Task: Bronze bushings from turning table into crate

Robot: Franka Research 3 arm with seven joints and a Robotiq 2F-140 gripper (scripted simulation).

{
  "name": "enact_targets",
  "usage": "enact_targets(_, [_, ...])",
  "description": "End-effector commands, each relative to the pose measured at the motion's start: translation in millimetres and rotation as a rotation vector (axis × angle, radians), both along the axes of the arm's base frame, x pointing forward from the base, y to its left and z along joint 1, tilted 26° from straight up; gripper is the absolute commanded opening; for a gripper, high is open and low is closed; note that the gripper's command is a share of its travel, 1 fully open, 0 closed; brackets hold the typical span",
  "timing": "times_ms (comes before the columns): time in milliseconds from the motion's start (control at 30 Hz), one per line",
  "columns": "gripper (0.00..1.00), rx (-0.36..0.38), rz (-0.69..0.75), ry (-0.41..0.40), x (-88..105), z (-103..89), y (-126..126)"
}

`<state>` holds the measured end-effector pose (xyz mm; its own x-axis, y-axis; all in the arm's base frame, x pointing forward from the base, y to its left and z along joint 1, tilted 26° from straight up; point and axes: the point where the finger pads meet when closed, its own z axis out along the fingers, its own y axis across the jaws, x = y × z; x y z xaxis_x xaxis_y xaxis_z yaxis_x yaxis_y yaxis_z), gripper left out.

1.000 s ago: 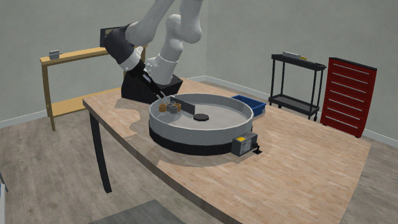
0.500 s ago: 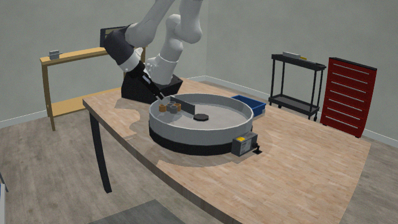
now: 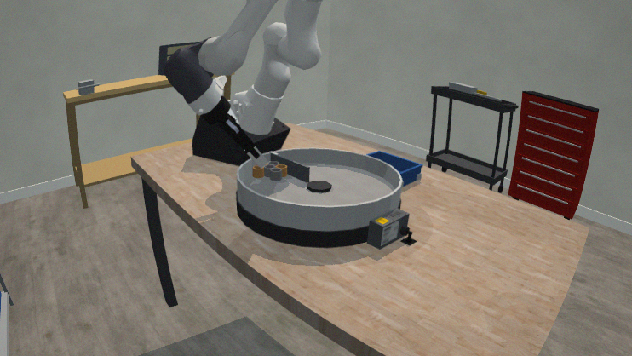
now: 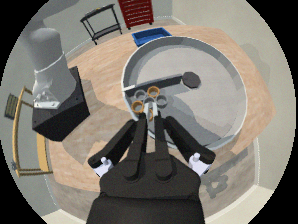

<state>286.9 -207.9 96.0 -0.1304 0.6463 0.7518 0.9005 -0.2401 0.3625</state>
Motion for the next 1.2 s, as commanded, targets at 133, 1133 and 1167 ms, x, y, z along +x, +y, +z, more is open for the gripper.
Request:
enact_targets(133, [0.06,-0.003,0.002,-0.005,1.8,-0.5,-0.2])
enact_targets(1133, [0.06,-0.003,0.002,-0.005,6.3,-10.4,1.2])
enact_targets(1167, [0.06,-0.003,0.002,-0.005,6.3,-10.4,1.2])
